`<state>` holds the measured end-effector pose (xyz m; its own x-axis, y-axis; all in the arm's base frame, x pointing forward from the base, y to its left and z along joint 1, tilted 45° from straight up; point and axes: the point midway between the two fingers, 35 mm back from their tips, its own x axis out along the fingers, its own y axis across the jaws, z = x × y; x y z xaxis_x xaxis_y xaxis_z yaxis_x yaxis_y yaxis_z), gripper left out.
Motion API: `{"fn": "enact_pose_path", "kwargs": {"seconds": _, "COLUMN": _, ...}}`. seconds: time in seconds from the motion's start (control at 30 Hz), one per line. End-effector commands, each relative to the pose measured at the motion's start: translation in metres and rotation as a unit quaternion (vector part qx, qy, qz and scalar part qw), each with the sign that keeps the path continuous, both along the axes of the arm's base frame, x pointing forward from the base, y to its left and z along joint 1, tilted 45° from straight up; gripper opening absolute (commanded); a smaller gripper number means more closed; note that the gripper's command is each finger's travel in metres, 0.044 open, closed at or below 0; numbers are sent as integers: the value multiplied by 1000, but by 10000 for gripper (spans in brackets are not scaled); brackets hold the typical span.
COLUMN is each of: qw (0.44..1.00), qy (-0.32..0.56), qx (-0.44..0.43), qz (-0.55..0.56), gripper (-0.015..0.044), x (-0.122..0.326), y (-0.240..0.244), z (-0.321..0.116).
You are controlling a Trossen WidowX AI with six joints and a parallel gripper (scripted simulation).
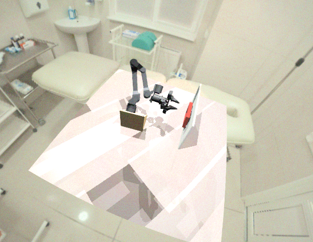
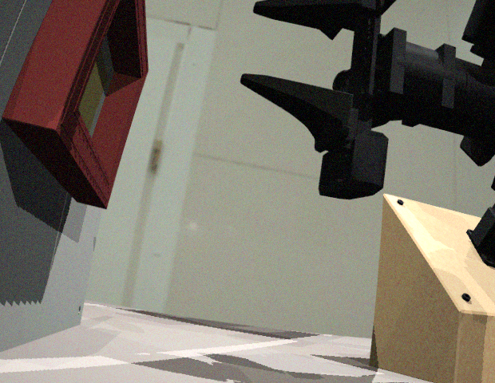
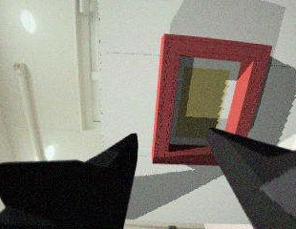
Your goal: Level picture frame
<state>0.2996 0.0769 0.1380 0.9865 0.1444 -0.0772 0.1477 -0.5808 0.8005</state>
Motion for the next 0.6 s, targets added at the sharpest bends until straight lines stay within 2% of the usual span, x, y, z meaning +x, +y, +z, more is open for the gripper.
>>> {"fn": "enact_pose_path", "kwargs": {"seconds": 0.0, "qw": 1000, "qy": -1, "qx": 3, "qz": -3, "gripper": 260, "x": -2, "y": 1, "z": 7}}
{"fn": "enact_pose_path", "kwargs": {"seconds": 0.57, "qw": 999, "qy": 0, "qx": 7, "qz": -34, "gripper": 260, "x": -71, "y": -15, "z": 47}}
